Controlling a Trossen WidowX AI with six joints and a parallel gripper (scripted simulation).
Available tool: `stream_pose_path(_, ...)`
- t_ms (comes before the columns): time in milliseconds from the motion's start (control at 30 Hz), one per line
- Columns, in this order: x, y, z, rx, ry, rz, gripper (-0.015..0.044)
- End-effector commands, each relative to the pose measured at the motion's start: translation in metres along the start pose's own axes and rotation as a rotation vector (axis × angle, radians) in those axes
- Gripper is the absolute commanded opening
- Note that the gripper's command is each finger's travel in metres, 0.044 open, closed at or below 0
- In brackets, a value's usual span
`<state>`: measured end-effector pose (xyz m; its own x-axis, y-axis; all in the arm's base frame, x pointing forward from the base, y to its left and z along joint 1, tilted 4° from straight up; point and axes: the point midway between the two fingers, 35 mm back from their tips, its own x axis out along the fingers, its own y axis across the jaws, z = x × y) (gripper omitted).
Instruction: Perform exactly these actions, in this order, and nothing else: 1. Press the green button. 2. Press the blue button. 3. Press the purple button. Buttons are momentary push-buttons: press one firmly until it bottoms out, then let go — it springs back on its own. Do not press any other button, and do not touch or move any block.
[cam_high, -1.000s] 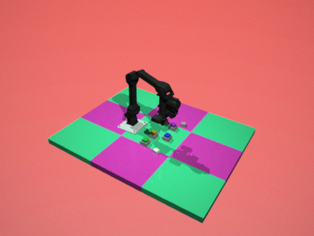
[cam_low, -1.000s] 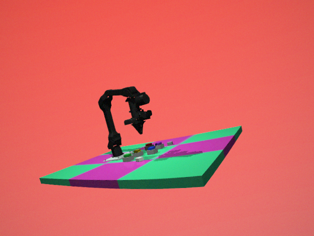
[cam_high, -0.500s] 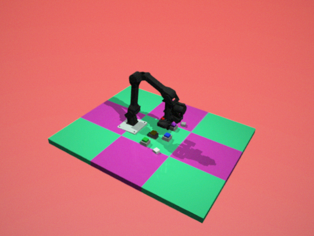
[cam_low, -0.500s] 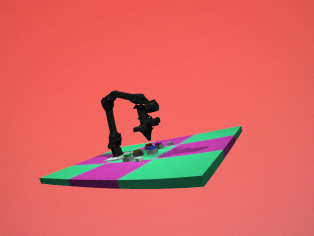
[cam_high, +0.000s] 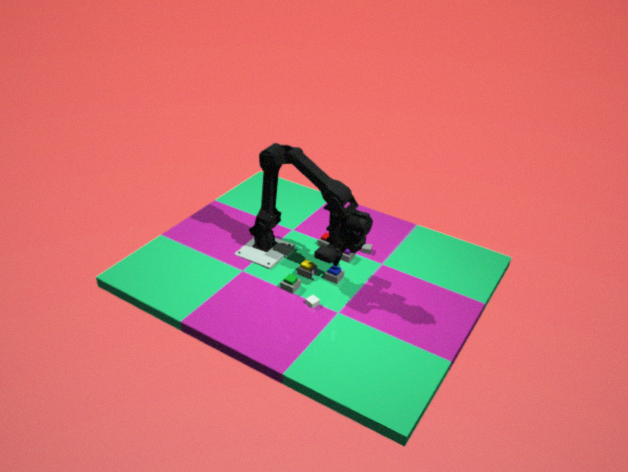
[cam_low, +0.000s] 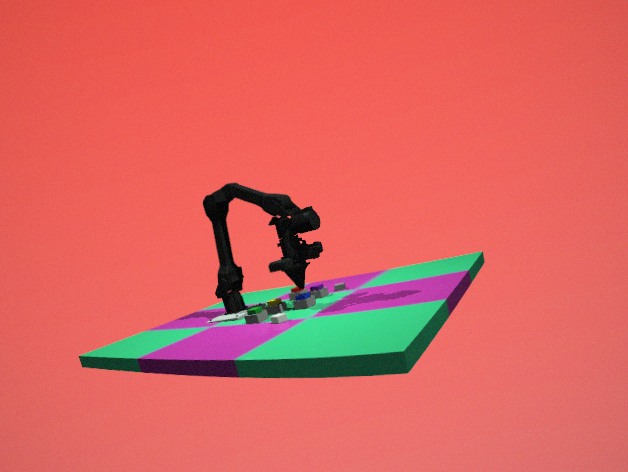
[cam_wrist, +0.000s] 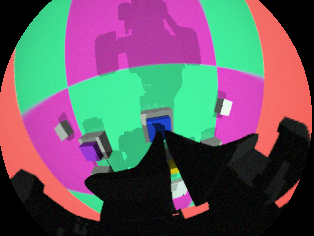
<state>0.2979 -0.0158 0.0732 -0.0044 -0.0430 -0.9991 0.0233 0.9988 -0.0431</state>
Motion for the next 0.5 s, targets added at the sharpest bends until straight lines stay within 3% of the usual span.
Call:
stream_pose_path(0, 0.012, 0.000, -0.003, 0.002, 0.017, 0.001, 0.0020)
stream_pose_path(467, 0.024, 0.000, -0.004, 0.002, 0.017, 0.001, 0.0020)
